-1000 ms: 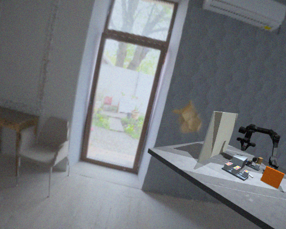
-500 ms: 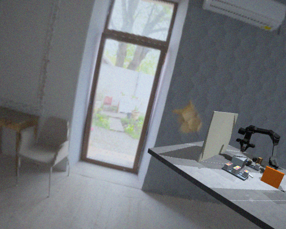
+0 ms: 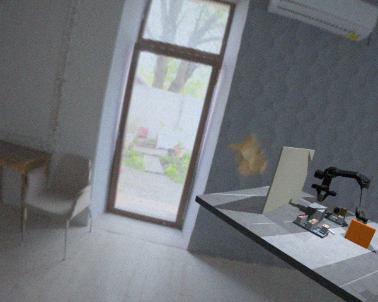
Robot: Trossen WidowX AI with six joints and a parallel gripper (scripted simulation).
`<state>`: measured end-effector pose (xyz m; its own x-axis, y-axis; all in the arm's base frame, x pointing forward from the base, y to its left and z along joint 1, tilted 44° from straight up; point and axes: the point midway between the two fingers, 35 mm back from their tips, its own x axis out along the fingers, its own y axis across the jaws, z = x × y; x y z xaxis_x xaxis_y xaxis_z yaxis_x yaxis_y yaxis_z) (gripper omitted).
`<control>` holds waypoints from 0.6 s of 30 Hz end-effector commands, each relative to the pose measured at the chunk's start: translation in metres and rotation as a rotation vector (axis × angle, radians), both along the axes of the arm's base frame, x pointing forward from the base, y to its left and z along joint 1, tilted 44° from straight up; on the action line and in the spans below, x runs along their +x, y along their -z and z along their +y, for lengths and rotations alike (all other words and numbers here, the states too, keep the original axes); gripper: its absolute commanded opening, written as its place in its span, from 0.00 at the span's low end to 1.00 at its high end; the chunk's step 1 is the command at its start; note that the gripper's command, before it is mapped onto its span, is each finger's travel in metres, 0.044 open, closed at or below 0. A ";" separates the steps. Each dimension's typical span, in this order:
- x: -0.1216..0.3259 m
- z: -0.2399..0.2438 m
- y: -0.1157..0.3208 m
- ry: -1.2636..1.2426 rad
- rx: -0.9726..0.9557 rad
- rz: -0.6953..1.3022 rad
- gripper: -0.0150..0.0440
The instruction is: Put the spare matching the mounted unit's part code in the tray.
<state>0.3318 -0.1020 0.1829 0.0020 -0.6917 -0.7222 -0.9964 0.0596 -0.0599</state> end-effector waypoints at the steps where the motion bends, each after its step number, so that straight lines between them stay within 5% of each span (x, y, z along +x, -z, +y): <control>1: 0.000 -0.002 0.002 -0.005 -0.001 0.005 0.25; 18: 0.000 -0.011 0.012 -0.004 0.000 0.004 0.25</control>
